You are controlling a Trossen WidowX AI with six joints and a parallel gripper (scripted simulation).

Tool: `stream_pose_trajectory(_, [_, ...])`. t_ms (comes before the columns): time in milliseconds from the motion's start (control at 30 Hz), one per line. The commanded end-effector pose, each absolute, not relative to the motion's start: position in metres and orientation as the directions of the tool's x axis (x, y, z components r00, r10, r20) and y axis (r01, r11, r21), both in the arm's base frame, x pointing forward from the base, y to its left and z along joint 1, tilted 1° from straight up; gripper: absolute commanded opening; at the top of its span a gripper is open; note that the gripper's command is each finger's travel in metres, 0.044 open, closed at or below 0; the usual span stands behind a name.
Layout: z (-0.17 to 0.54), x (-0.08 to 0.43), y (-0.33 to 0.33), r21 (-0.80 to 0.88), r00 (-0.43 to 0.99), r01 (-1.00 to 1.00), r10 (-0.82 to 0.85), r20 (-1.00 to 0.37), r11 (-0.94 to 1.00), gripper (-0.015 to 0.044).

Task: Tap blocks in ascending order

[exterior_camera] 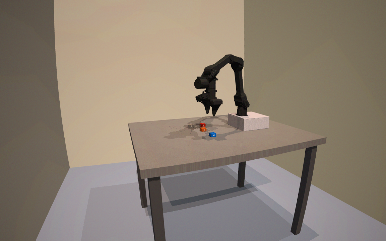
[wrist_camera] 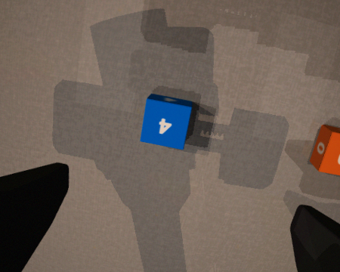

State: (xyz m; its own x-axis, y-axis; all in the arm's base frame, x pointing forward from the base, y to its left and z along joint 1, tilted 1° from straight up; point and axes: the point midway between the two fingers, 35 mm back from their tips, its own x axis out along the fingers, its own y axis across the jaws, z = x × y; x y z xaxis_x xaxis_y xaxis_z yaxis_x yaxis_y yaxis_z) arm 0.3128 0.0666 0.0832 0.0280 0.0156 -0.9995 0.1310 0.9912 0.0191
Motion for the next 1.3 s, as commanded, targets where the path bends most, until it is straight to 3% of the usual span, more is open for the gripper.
stream_pose_trajectory(0, [0.082,0.313,0.076,0.016,0.019,0.154,0.013,-1.0,0.988,0.04])
stream_pose_trajectory(667, [0.082,0.314,0.073,0.015,0.019,0.154,0.013,-1.0,0.988,0.04])
stream_pose_trajectory(933, [0.083,0.34,-0.047,0.004,0.022,0.154,0.001,-1.0,0.988,0.04])
stream_pose_trajectory(1167, [0.082,0.321,-0.168,-0.006,0.019,0.155,-0.009,-1.0,0.988,0.04])
stream_pose_trajectory(1267, [0.082,0.317,-0.179,-0.007,0.019,0.155,-0.01,-1.0,0.988,0.04])
